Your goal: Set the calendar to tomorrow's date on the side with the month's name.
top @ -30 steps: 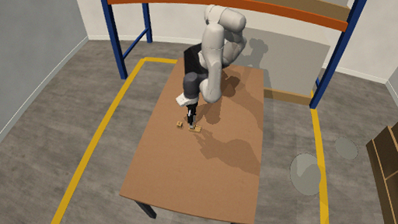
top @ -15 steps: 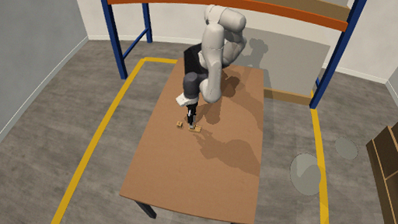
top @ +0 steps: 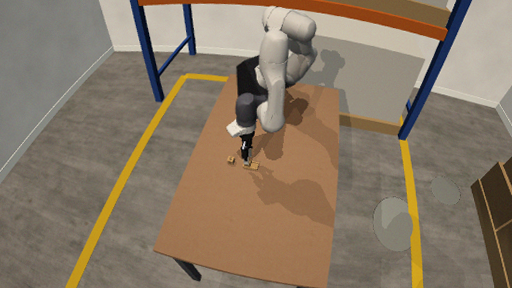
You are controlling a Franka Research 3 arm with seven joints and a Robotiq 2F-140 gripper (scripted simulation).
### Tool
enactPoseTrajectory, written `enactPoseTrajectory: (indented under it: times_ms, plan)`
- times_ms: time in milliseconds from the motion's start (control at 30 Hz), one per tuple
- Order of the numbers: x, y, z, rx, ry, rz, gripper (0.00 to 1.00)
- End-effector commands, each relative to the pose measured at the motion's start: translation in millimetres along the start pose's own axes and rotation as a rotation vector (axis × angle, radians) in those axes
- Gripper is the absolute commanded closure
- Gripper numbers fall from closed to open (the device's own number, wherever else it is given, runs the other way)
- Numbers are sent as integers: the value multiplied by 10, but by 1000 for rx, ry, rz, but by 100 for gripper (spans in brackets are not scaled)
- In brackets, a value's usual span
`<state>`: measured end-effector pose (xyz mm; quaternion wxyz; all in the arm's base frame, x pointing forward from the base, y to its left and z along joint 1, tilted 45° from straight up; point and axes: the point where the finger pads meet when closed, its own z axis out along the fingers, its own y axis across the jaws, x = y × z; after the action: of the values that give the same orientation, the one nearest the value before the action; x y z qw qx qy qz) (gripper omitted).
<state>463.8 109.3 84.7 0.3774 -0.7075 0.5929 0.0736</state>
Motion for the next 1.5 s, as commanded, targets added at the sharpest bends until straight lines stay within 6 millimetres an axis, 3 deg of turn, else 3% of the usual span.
enactPoseTrajectory:
  times_ms: [0,633,1467]
  plan:
    - [2,-5,23,2,1,-7,71]
    - [2,-5,279,2,1,-7,71]
    - [2,-5,291,2,1,-7,71]
